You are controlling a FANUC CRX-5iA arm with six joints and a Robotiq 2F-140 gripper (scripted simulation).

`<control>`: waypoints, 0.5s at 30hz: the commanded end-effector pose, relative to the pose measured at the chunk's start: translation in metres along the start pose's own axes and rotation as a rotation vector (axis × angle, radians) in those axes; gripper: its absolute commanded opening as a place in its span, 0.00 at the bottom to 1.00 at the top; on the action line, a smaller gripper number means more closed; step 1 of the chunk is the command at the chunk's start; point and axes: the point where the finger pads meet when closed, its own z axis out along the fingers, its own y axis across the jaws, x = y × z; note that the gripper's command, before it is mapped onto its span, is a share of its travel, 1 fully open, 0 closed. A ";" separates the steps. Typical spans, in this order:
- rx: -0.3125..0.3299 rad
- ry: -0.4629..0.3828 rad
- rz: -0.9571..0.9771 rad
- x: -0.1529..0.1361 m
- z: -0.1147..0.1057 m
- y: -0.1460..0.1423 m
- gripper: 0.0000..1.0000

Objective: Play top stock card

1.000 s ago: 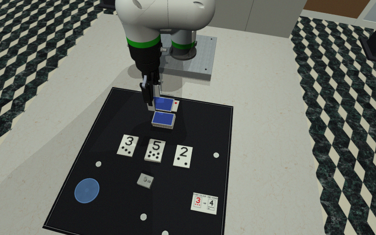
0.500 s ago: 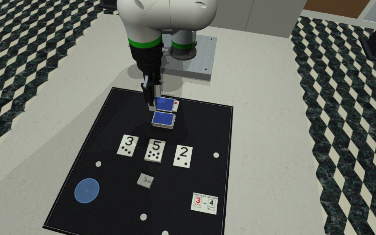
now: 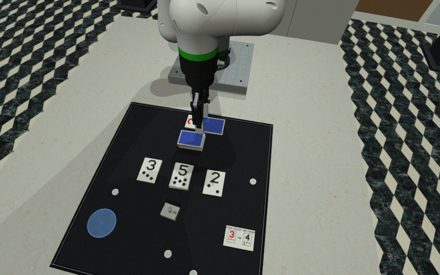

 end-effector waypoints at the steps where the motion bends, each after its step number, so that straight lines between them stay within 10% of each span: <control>1: 0.000 0.001 0.001 -0.008 0.000 0.000 0.41; 15: 0.000 0.001 0.001 -0.029 0.000 -0.001 0.41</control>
